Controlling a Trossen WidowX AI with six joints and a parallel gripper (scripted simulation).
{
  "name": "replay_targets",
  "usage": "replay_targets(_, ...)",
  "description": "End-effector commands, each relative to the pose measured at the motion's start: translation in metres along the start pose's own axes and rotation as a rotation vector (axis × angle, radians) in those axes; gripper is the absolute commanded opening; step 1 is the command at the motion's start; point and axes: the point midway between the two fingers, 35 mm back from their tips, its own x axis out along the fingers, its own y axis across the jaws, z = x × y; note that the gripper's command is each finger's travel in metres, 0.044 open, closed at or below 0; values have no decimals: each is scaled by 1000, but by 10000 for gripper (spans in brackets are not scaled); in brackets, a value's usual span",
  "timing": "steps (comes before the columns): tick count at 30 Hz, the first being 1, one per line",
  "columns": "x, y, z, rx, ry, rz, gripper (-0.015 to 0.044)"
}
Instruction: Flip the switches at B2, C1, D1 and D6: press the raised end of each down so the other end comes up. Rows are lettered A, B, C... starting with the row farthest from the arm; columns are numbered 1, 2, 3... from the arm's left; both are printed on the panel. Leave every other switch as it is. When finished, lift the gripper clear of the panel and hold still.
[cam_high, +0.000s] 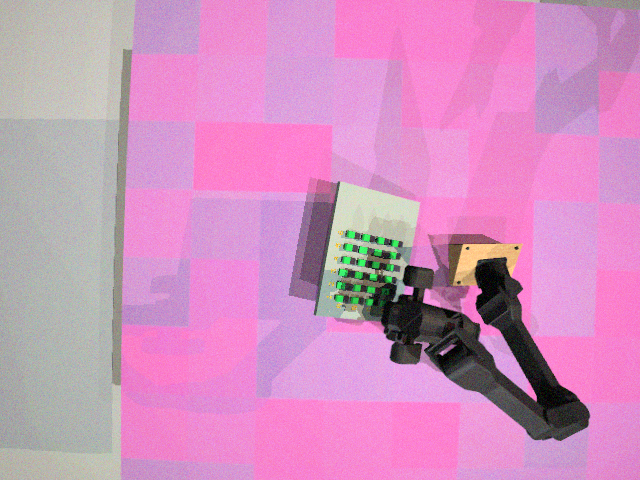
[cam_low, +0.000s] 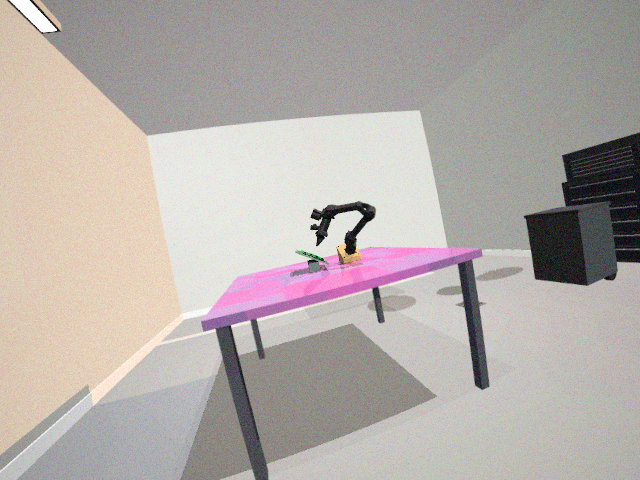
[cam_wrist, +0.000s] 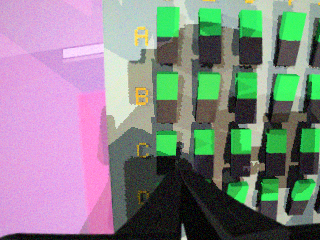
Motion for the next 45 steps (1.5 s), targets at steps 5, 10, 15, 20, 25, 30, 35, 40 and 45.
replay_targets(5,34,3,-6,12,28,-4,0)
replay_targets(10,36,3,-6,12,29,-3,0)
replay_targets(15,45,3,-6,12,28,-2,0)
replay_targets(20,48,3,-6,12,28,-2,0)
replay_targets(25,55,3,-6,12,28,-2,0)
replay_targets(30,59,3,-6,12,28,-2,0)
replay_targets(35,59,3,-6,12,28,-2,0)
replay_targets(40,59,3,-6,12,28,-2,0)
replay_targets(45,59,3,-6,12,28,-2,0)
